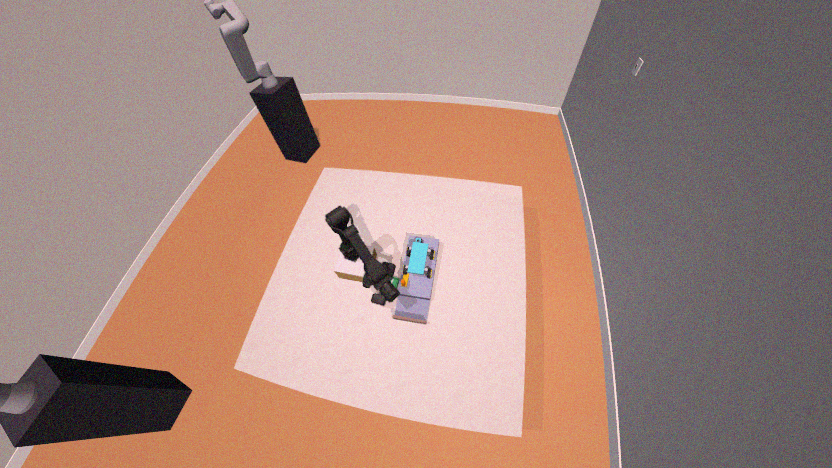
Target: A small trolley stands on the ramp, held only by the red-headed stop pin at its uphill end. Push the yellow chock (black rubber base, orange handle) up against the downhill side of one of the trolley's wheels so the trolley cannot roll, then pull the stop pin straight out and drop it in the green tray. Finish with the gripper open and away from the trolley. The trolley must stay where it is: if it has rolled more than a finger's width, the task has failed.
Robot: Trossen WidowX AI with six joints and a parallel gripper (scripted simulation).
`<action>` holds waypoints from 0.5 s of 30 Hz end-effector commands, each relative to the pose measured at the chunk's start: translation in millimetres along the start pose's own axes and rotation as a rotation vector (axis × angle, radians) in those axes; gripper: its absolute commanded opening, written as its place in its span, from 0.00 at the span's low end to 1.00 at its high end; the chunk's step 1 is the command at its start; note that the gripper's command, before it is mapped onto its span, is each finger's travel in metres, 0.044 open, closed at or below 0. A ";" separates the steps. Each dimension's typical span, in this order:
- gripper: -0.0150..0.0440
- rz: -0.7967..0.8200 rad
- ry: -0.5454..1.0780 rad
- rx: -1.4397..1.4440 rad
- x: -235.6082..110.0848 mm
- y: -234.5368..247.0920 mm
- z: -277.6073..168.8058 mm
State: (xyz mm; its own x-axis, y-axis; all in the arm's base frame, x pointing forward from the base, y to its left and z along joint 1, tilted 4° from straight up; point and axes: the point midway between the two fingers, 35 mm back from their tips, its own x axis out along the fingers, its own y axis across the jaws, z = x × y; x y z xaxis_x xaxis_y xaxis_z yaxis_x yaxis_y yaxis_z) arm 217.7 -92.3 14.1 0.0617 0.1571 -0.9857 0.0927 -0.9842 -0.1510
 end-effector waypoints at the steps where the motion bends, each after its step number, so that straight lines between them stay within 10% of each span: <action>1: 1.00 0.008 0.013 -0.008 -16.4 -1.8 -0.8; 15: 1.00 0.008 0.013 -0.008 -56.7 -7.5 -0.4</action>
State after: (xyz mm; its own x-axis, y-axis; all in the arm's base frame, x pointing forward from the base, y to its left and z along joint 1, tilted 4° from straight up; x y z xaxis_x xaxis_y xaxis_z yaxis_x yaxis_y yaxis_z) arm 213.0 -92.7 58.0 0.0638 0.1563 -0.9856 0.0945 -0.9842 -0.1500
